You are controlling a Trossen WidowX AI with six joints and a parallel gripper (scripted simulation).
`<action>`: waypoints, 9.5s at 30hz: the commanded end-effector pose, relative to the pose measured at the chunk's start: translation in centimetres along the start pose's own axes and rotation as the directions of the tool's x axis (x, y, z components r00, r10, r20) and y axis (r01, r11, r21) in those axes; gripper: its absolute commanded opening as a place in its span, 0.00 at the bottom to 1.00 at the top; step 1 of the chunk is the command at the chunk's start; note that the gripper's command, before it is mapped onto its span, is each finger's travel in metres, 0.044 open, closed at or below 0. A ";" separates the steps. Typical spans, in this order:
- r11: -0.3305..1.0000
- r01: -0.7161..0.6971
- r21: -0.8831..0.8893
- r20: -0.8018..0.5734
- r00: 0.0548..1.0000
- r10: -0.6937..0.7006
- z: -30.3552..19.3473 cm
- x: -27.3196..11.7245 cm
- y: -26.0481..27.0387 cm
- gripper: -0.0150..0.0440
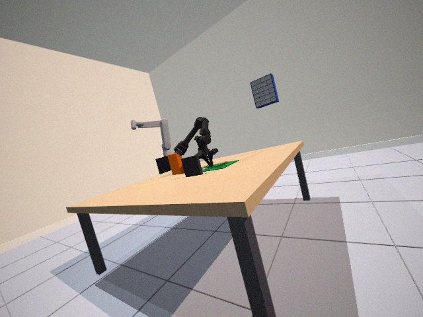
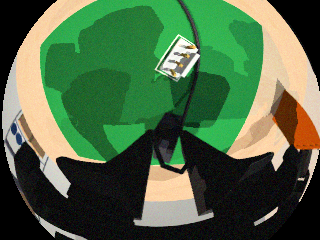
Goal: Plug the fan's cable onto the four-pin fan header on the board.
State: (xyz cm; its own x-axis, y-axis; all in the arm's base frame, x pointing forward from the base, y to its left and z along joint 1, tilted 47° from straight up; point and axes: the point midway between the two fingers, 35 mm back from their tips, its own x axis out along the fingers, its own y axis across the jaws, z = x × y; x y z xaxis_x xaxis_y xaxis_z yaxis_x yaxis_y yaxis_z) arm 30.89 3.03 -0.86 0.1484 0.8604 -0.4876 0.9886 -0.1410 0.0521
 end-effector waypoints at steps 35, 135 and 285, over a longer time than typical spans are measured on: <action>1.000 -0.002 0.009 0.004 1.000 0.002 -1.9 -8.7 0.1 0.25; 0.716 0.550 -0.430 0.850 0.513 0.117 -1.1 -5.1 -2.4 0.25; 0.725 0.179 -0.665 0.740 0.029 0.672 -4.9 -0.9 -3.0 0.25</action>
State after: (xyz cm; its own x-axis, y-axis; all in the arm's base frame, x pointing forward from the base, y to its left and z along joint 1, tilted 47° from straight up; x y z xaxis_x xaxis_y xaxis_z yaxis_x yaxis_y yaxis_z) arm 27.76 4.82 3.79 0.6483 -0.4282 -0.6296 0.7612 0.3835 0.5230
